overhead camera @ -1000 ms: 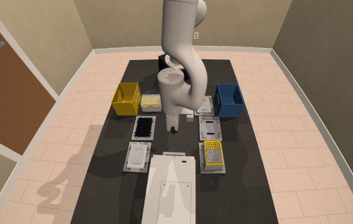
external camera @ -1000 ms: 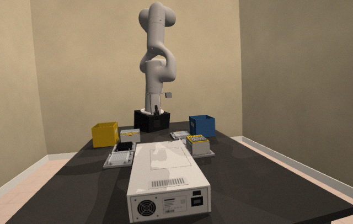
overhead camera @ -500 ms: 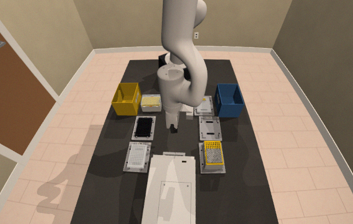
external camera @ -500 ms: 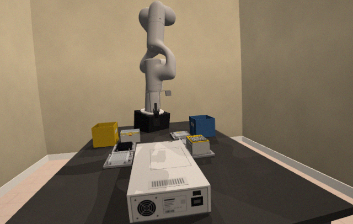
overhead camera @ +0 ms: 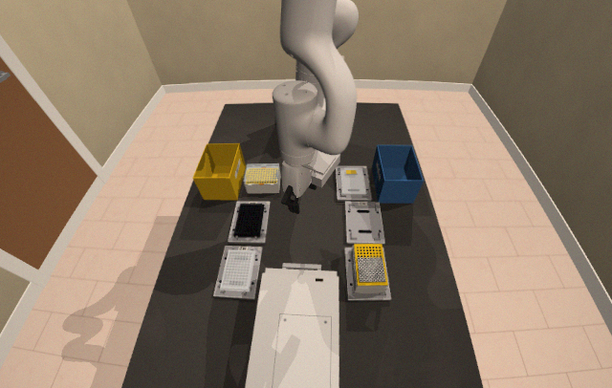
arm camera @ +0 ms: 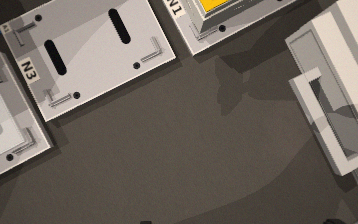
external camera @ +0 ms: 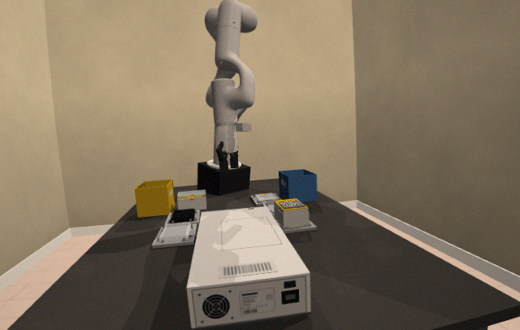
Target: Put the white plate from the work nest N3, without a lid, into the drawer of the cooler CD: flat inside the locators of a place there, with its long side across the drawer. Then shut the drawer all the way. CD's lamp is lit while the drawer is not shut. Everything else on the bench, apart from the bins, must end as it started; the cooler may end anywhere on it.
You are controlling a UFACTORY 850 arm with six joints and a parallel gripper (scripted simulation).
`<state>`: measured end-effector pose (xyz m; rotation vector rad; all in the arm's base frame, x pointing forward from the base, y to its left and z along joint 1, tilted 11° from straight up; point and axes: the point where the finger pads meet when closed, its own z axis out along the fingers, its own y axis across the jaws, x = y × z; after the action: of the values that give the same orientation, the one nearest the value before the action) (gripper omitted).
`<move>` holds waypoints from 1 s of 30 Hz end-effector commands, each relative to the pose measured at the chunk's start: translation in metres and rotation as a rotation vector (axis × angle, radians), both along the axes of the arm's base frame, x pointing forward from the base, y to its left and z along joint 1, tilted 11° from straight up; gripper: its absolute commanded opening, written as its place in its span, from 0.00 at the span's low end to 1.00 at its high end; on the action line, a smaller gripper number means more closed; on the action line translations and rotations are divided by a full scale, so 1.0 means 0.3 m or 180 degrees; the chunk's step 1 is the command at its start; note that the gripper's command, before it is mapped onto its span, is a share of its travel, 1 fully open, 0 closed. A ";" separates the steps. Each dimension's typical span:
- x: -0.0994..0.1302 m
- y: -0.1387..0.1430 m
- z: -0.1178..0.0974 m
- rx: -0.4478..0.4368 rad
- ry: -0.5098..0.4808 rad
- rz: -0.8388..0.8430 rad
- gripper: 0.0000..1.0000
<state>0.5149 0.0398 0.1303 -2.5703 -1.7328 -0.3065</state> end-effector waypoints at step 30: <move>-0.341 -0.050 0.167 0.0412 0.0399 -0.3054 1.00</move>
<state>0.4125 0.0249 0.1792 -2.9751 -0.4254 -0.2748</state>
